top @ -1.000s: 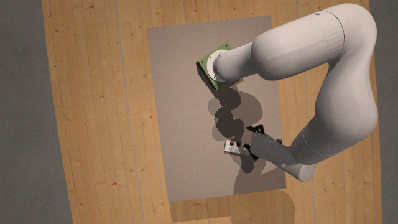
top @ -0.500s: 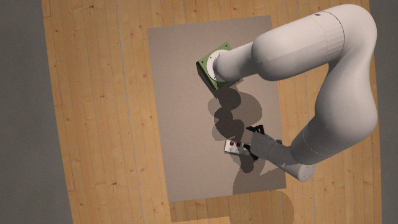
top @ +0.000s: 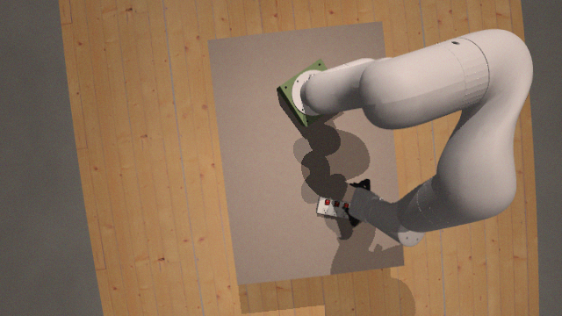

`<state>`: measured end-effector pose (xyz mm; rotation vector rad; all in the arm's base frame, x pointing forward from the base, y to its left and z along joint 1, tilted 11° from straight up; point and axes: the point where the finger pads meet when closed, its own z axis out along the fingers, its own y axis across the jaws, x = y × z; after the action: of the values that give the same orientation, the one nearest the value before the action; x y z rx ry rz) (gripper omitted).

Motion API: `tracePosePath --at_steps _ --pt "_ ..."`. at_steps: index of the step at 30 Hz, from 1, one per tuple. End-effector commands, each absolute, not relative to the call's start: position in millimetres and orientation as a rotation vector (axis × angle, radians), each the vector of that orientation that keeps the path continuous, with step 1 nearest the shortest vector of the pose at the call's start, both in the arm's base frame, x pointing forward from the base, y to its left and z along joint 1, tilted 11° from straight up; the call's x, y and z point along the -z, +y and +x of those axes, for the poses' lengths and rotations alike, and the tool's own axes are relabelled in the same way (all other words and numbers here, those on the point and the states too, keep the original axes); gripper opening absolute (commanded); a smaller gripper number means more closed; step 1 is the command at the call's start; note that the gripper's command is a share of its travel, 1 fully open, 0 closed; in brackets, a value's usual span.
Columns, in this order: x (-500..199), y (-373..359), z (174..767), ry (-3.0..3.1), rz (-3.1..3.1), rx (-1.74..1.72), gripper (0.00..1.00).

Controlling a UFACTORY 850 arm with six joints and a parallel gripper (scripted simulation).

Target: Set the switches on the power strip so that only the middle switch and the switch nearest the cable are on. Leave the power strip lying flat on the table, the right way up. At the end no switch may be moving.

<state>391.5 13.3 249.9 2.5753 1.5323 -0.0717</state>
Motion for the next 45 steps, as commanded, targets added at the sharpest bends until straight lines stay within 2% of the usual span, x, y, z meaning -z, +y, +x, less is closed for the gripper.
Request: tracePosePath --at_steps 1,22,29,45 --pt "-221.5 20.8 413.7 1.376 2.663 -0.118 1.0" --pt "-165.6 26.8 467.6 0.761 2.895 -0.688 1.0" --pt "-165.6 26.8 467.6 0.761 2.895 -0.688 1.0" --pt "-151.2 15.7 489.9 0.339 2.937 -1.026 1.0"
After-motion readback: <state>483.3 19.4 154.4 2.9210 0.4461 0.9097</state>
